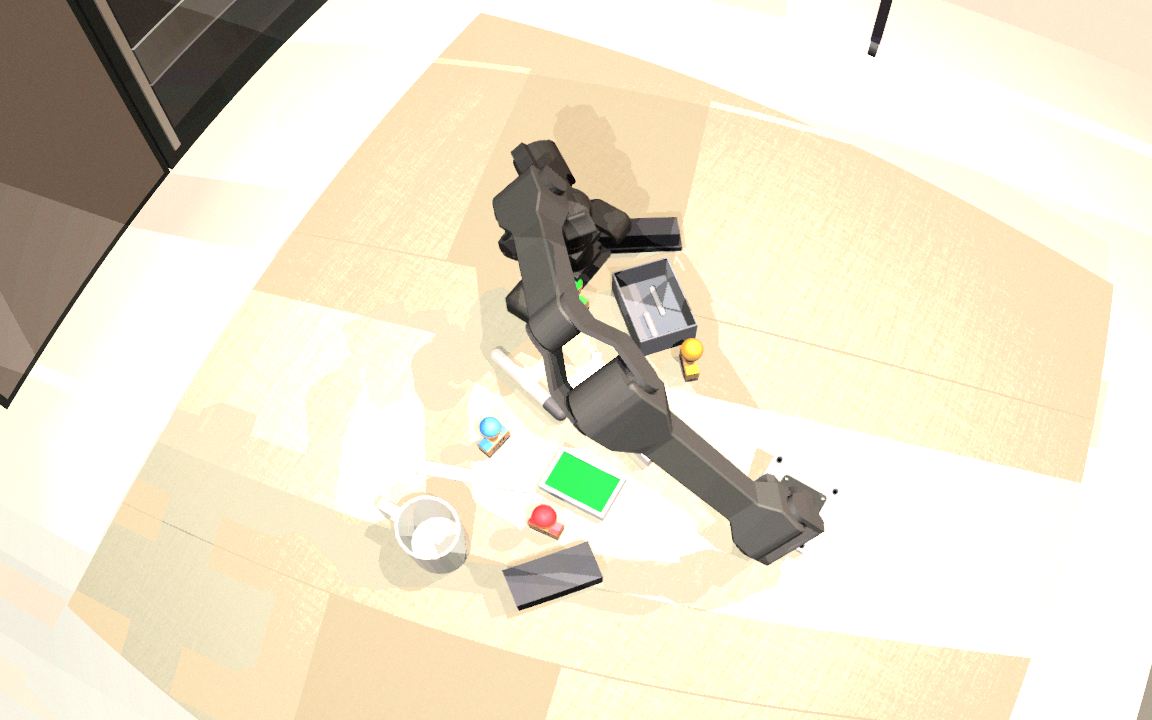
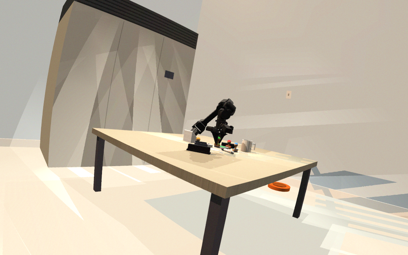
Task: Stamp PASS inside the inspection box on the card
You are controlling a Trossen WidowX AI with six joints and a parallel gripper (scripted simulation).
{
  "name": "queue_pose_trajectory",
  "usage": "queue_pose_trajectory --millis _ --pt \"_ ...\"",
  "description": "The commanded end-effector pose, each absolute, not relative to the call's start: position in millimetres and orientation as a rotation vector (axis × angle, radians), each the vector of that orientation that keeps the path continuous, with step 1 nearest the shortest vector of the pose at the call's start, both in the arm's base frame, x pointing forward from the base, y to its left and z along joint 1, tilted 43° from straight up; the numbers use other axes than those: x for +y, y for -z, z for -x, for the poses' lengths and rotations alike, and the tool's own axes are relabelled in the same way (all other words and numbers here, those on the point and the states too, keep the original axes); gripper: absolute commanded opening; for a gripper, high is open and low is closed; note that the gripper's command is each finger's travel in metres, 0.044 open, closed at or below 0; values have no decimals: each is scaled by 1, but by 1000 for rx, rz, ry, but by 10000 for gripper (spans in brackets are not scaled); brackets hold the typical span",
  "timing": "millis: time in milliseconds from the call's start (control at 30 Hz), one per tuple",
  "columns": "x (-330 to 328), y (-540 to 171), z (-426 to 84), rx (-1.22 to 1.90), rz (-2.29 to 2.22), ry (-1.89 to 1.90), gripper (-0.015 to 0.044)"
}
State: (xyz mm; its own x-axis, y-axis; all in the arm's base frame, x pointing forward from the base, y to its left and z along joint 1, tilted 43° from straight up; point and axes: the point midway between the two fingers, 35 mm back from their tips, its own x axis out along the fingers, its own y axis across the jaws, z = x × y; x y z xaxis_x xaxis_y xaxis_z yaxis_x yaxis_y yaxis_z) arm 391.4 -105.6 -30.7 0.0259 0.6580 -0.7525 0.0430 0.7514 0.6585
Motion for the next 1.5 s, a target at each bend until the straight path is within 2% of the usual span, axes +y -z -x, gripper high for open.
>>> queue_pose_trajectory --millis 0,567,900,1033,1267,1467 --pt "-102 35 -392 1483 -609 -519 0" --pt "-84 54 -391 1483 -611 -521 0" --pt "-86 52 -391 1487 -602 -524 263" --pt "-92 45 -392 1486 -604 -520 266" --pt "-158 -27 -388 1474 -626 -485 266" --pt "-164 -35 -386 1473 -629 -482 266"
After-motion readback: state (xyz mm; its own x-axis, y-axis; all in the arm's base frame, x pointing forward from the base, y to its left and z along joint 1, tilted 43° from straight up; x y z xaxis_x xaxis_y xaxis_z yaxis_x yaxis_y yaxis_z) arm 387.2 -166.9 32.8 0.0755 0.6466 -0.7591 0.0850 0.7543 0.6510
